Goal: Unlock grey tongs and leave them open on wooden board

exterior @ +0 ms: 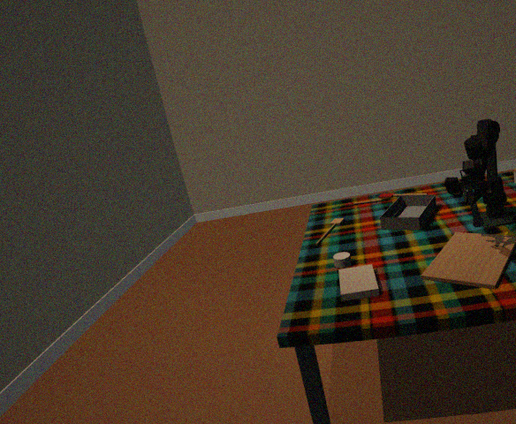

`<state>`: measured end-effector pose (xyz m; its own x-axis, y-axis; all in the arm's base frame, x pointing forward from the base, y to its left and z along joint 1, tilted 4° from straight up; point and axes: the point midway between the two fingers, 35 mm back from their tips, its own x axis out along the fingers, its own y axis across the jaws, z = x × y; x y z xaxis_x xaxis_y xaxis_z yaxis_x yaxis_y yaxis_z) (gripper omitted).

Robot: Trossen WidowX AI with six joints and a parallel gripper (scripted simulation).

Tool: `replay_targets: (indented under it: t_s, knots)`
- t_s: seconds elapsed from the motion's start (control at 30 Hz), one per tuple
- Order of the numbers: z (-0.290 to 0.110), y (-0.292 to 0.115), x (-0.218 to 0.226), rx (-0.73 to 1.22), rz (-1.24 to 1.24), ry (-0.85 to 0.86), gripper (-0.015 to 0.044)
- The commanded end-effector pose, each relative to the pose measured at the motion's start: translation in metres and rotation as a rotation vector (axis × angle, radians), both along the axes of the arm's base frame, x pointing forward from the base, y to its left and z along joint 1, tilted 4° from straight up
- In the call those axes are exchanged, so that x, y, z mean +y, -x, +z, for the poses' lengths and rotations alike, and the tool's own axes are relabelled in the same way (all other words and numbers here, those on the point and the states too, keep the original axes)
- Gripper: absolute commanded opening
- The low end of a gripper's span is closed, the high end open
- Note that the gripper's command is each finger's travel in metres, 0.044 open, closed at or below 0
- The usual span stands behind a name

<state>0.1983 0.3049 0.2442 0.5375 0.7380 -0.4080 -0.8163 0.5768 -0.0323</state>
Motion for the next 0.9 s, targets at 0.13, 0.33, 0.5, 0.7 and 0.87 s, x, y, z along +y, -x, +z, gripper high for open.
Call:
replay_targets:
  t_s: [0.13,0.33,0.5,0.7,0.87]
  knots:
    - [0.0043,0.0062,-0.0109,-0.070,-0.002,-0.093,-0.0150]
    - [0.0049,0.0087,-0.0148,-0.092,-0.003,-0.124,-0.0150]
    - [0.0049,0.0087,-0.0148,-0.092,-0.003,-0.124,-0.0150]
    - [0.0049,0.0087,-0.0148,-0.092,-0.003,-0.124,-0.0150]
    - [0.0049,0.0087,-0.0148,-0.092,-0.003,-0.124,-0.0150]
